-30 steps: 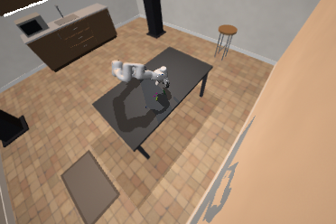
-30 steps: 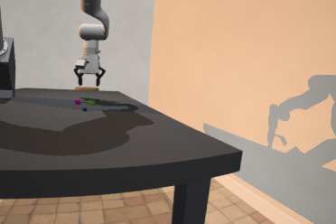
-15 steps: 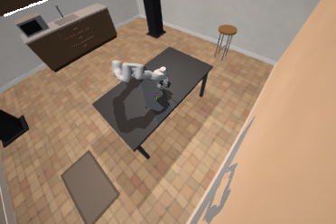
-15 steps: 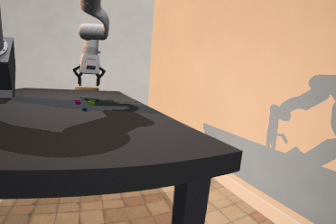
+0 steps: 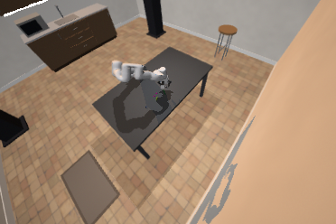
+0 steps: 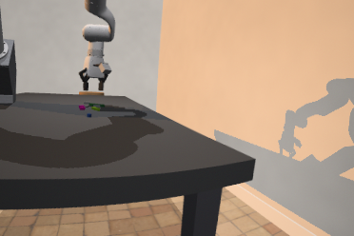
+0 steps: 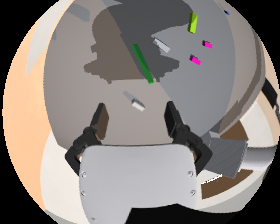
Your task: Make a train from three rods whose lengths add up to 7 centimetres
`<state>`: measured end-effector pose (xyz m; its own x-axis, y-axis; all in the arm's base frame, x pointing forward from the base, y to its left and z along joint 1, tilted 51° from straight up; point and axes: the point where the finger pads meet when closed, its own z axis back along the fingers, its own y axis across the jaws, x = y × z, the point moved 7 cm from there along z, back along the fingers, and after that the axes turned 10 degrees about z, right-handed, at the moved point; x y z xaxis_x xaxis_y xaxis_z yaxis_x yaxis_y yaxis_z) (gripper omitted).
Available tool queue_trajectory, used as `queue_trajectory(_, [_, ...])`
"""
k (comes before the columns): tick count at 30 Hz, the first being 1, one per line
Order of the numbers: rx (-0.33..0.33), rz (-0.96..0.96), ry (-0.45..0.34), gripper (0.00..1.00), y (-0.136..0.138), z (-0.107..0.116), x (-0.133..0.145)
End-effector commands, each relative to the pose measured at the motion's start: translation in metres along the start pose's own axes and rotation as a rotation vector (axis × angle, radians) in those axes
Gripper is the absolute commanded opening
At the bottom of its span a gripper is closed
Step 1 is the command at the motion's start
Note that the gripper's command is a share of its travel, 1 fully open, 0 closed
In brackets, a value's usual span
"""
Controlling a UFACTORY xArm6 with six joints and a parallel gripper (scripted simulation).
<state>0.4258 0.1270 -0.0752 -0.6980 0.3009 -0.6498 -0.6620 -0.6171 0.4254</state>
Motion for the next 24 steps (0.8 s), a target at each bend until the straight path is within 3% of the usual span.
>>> queue_trajectory(1, [0.004, 0.166, -0.008, 1.0, 0.0001, 0.0013, -0.0024])
queue_trajectory(24, [0.001, 0.846, -0.009, 1.0, 0.0072, 0.0012, -0.0077])
